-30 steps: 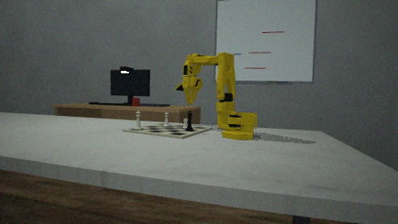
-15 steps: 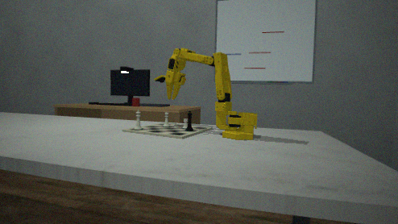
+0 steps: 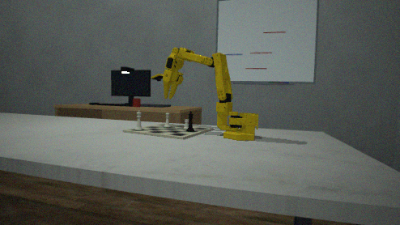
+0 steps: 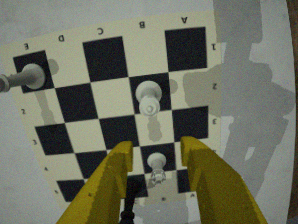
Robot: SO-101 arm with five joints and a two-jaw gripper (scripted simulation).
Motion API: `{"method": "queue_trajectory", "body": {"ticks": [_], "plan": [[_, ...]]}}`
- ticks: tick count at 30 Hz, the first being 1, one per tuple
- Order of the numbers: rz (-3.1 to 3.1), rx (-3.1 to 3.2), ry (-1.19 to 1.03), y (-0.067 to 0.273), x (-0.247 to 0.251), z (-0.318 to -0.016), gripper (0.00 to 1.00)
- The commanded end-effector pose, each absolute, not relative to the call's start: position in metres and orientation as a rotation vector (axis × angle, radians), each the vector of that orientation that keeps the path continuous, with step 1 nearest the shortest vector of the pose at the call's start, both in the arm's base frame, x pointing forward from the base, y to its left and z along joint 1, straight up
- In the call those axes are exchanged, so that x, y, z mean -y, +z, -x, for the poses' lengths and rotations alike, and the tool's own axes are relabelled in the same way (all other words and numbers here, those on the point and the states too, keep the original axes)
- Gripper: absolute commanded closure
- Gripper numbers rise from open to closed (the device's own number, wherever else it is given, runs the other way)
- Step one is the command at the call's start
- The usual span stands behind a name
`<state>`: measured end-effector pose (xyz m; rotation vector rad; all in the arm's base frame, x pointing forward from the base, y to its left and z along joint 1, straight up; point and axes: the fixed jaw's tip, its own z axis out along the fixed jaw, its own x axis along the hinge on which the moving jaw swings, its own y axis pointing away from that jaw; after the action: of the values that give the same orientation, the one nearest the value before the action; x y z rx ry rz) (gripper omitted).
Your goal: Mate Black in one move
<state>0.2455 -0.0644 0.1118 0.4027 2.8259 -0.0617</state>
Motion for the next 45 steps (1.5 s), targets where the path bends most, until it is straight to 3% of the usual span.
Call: {"method": "queue_trajectory", "body": {"ticks": [1,32,45], "plan": [[-0.399,-2.825,-0.056,0.108,0.062,-0.248,0.88],[-0.394,-2.826,-0.055,0.101,0.060,-0.246,0.88],[-0.394,-2.825,-0.055,0.083,0.060,-0.247,0.88]]}}
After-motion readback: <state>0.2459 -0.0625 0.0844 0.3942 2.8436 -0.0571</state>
